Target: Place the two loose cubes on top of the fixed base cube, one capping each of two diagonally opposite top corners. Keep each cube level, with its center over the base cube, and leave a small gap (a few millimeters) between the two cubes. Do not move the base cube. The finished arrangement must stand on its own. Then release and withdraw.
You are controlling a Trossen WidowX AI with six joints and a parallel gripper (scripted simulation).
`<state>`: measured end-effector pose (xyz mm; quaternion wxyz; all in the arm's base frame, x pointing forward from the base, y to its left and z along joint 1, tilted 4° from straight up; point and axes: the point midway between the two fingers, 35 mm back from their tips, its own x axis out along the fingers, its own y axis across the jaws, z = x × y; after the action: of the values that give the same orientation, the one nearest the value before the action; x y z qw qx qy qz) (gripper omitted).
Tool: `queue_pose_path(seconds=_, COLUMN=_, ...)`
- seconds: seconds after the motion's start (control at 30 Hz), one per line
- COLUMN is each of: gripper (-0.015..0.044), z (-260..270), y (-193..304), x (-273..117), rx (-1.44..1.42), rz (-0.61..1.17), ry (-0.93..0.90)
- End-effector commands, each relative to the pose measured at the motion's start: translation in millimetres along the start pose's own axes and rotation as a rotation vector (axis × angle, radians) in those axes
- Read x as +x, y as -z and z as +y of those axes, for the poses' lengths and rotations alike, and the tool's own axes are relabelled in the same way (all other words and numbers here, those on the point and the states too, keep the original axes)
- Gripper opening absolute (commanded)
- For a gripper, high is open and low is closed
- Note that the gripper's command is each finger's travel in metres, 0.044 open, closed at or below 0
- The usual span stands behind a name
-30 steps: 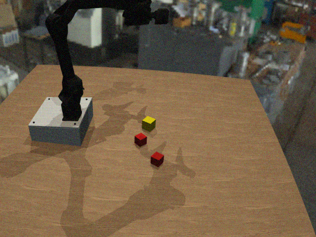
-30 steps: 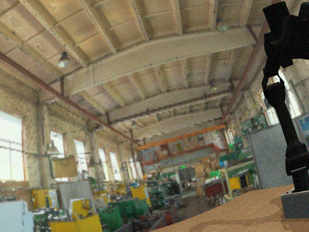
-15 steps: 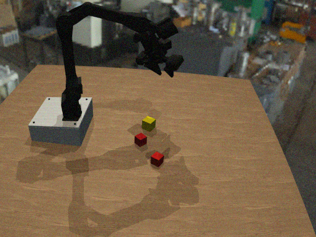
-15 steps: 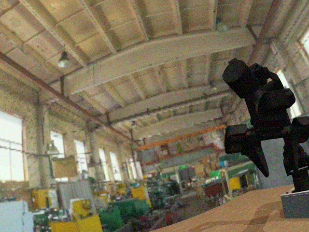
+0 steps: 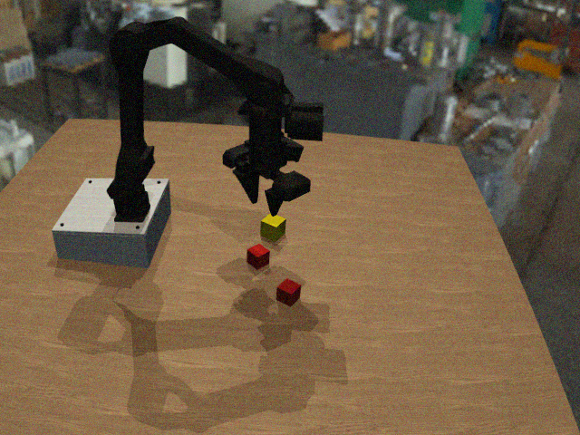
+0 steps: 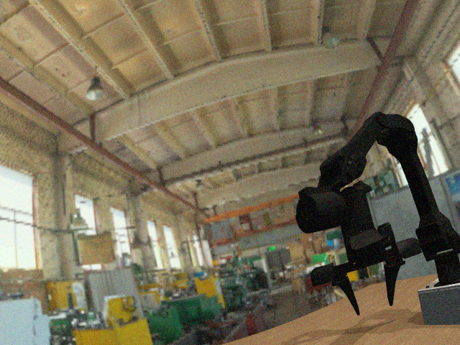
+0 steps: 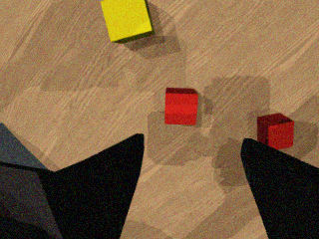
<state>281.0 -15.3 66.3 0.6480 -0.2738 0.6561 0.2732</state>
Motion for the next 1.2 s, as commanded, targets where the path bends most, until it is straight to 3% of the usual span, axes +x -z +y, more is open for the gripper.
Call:
queue_pose_path(seconds=0.0, gripper=0.0265, z=1, y=9, x=4, rx=-0.003, rz=0.030, ry=-0.016)
queue_pose_path(seconds=0.1, gripper=0.0265, z=1, y=8, x=11, rx=-0.003, rz=0.030, ry=-0.016)
queue_pose_path(seconds=0.3, gripper=0.0265, z=2, y=11, x=64, rx=-0.003, rz=0.031, ry=-0.016)
queue_pose_path(seconds=1.17, gripper=0.0265, z=3, y=12, x=100, rx=-0.003, rz=0.031, ry=-0.016)
